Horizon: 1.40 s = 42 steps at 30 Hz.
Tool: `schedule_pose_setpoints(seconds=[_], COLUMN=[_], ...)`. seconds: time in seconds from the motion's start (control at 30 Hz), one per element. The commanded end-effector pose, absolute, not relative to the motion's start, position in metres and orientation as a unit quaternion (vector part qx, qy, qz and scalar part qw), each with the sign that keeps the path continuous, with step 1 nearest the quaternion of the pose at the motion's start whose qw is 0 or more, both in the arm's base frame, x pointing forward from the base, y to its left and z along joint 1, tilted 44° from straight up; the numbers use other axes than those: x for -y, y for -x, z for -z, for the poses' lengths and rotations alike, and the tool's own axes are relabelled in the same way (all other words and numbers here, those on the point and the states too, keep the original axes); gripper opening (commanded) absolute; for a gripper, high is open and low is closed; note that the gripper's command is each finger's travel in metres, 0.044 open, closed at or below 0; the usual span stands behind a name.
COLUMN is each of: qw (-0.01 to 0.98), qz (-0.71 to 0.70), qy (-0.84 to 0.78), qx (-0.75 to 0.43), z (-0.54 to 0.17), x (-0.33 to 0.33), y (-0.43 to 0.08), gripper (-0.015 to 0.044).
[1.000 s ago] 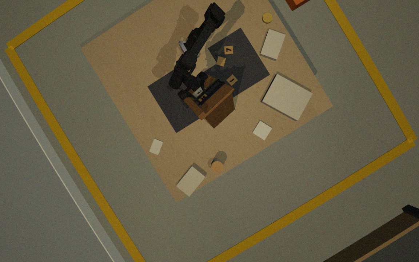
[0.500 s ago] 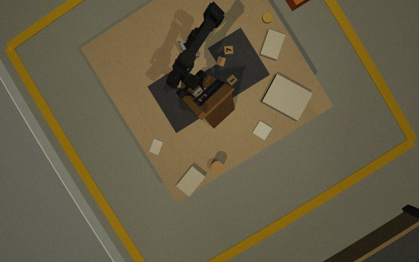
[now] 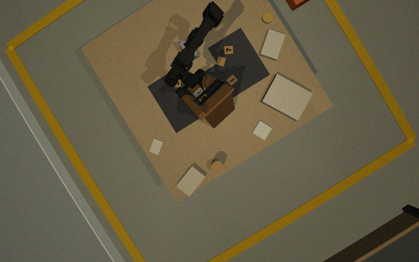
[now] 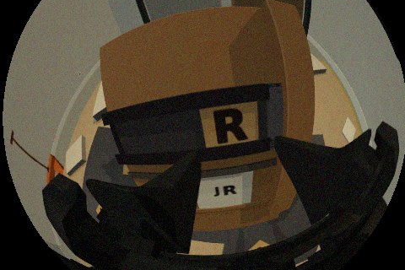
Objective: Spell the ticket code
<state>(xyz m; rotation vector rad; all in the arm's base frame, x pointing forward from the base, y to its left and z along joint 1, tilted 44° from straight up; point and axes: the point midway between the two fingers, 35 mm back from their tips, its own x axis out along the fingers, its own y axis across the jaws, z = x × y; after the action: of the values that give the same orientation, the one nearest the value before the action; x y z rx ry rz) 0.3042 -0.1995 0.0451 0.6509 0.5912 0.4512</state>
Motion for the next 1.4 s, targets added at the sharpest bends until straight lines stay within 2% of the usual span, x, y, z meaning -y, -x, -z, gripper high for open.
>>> schedule_pose_setpoints(seconds=[0.0,0.7,1.07,1.37], qw=[0.882,0.882,0.880,0.880], qz=[-0.217,-0.216,-0.216,-0.216], qy=[-0.309,-0.309,-0.314,-0.314], qx=[-0.282,-0.282,-0.282,-0.282], z=[-0.0470,-0.0514,-0.0500,-0.0500], x=[0.2021,0.2082,0.2059,0.2059], y=[-0.3032,-0.3010,-0.3003,-0.3003], gripper=[0.0295,0.0295,0.0006,0.0000])
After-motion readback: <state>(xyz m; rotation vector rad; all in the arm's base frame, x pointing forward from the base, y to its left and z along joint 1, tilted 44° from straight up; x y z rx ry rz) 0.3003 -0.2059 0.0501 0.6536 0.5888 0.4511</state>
